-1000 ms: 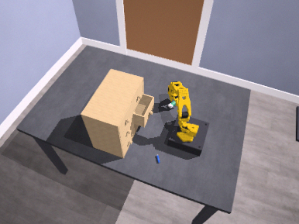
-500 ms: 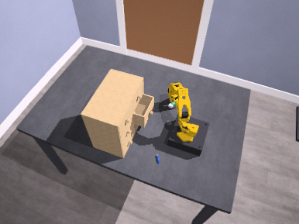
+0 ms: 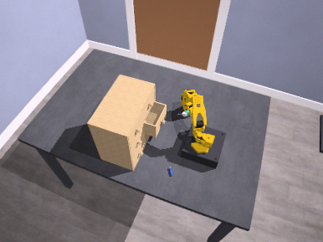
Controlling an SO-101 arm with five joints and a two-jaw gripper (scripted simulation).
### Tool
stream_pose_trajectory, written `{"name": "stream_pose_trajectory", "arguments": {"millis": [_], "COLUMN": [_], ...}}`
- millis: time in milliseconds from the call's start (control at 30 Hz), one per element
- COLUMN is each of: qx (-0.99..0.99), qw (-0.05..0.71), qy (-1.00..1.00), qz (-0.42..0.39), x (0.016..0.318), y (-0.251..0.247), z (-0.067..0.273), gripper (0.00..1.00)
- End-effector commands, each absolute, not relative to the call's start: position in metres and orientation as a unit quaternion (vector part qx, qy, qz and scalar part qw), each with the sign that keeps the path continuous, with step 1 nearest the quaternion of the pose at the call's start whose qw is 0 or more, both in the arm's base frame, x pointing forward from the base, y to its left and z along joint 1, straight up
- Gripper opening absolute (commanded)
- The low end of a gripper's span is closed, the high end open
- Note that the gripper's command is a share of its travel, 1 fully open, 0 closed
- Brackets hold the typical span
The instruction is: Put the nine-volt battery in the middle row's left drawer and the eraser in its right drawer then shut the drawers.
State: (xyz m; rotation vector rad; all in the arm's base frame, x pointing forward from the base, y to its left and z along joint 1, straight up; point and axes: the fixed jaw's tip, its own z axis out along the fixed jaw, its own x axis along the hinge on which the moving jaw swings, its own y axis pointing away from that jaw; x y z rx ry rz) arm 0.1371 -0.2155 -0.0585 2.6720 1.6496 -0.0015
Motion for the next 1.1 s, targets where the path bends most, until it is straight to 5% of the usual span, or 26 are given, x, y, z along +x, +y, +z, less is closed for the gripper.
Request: {"name": "stream_pose_trajectory", "arguments": {"millis": [0,1067], "qx": [0.853,0.853], "qw": [0.001,0.001], "qy": [0.522,0.522], "qz": [0.000,0.000], "x": [0.1369,0.1368], "y": [-0.2160,-0.2159], "z": [-0.0616,-0.0629], "gripper": [0.27,0.18]}}
